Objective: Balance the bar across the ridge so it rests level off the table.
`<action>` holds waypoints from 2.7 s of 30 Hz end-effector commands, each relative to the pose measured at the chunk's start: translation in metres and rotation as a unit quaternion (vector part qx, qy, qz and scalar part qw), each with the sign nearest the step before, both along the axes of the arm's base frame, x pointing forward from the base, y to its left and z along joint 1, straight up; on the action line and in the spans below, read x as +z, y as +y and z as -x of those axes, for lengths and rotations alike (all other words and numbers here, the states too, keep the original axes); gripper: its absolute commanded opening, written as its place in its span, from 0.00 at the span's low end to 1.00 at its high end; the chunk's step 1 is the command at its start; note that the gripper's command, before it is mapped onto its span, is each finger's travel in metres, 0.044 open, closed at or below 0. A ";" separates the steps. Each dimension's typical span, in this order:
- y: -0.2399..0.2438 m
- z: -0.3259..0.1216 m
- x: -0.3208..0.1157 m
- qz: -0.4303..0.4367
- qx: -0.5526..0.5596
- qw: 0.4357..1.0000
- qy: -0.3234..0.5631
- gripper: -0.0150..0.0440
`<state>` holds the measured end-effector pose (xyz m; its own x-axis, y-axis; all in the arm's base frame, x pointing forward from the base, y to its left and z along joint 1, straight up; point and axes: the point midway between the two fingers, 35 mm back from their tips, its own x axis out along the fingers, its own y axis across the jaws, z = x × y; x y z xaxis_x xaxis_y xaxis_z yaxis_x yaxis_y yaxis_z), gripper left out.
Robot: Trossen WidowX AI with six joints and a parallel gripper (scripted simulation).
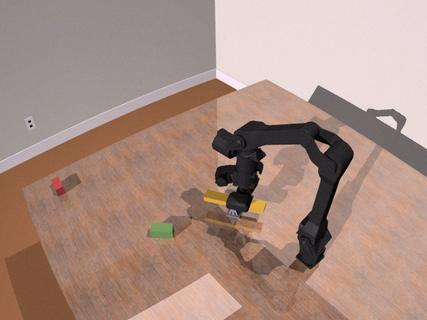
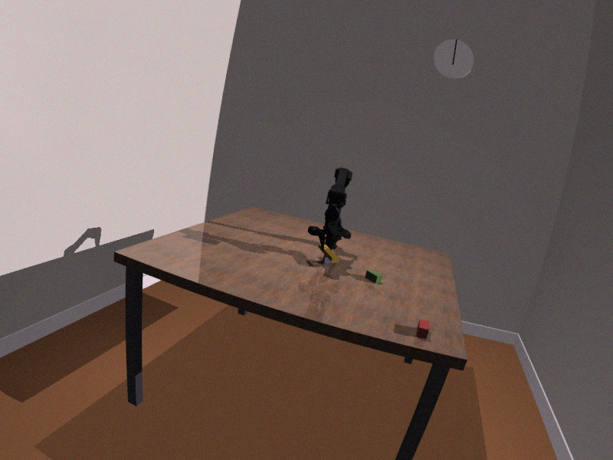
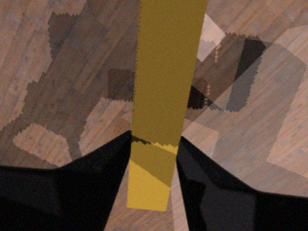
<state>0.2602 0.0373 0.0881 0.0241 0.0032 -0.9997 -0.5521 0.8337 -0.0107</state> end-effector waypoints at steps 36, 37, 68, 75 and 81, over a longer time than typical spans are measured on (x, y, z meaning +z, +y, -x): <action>0.000 0.000 0.000 0.000 0.000 1.000 0.000 0.25; 0.000 0.000 0.000 0.000 0.000 1.000 0.000 0.30; 0.000 0.000 0.000 0.000 0.000 1.000 0.000 0.54; 0.000 0.000 0.000 0.000 0.000 1.000 0.000 0.54; 0.000 0.000 0.000 0.000 0.000 1.000 0.000 0.55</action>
<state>0.2603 0.0373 0.0881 0.0242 0.0035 -0.9997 -0.5521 0.8337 -0.0104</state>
